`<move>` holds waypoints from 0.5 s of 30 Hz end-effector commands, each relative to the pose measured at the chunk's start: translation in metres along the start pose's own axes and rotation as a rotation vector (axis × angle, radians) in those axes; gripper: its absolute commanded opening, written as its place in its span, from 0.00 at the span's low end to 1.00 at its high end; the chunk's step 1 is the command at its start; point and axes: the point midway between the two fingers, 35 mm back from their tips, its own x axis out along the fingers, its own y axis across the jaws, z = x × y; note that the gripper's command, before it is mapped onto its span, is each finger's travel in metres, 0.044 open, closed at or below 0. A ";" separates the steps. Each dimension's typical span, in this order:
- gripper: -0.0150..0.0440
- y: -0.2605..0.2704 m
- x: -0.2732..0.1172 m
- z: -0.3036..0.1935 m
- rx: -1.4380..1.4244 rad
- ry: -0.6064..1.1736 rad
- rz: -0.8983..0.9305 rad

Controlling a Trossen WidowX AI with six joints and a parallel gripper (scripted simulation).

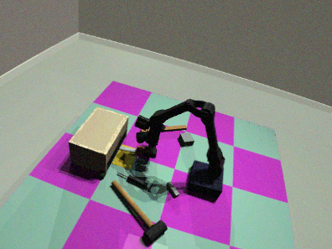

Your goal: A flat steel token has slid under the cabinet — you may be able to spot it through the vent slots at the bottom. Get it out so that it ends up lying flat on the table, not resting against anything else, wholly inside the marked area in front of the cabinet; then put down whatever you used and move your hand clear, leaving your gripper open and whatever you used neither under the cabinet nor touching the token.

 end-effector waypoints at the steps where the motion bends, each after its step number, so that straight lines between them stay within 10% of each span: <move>1: 0.25 0.000 0.001 -0.006 -0.007 0.001 0.001; 15: 0.25 0.000 0.001 -0.021 -0.007 0.002 0.001</move>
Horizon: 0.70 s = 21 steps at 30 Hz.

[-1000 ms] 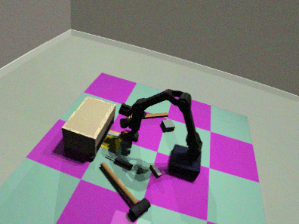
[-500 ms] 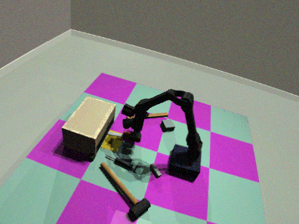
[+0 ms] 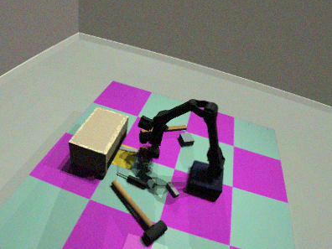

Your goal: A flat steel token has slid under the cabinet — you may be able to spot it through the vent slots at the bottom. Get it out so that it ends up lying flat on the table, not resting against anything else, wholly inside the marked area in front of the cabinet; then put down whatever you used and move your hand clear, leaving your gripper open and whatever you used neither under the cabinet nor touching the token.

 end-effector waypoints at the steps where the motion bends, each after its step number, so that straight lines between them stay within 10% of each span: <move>1: 0.25 0.000 0.001 -0.006 -0.006 0.001 0.001; 21: 0.25 -0.001 0.001 -0.028 -0.006 0.003 0.001</move>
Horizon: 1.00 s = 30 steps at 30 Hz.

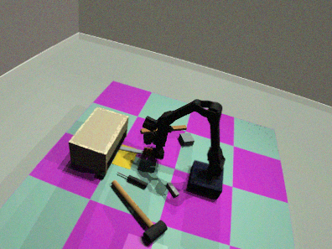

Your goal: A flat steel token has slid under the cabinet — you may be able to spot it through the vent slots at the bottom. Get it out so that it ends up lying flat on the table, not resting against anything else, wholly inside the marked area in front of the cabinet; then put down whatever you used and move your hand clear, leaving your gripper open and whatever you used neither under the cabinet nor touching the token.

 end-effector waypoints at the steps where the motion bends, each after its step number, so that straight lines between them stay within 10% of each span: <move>1: 0.25 0.000 0.001 -0.006 -0.006 0.001 0.001; 30: 0.25 -0.001 0.001 -0.041 -0.006 0.004 0.001</move>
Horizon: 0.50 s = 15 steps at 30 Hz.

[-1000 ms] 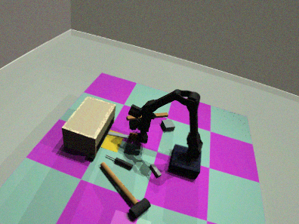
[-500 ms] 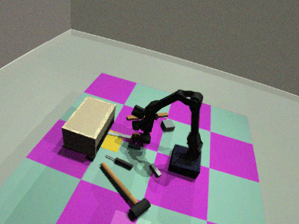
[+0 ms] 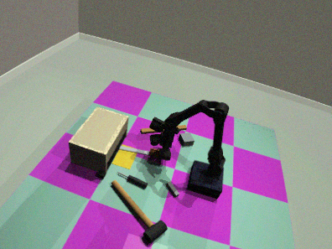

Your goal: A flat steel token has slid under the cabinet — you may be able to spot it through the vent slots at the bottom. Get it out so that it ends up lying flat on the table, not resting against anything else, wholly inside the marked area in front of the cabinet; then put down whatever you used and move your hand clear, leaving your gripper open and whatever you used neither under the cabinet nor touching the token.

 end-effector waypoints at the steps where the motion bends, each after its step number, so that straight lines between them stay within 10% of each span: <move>1: 0.25 0.000 0.001 -0.007 -0.005 0.002 0.000; 15: 0.25 -0.001 0.001 -0.025 -0.005 0.003 0.000</move>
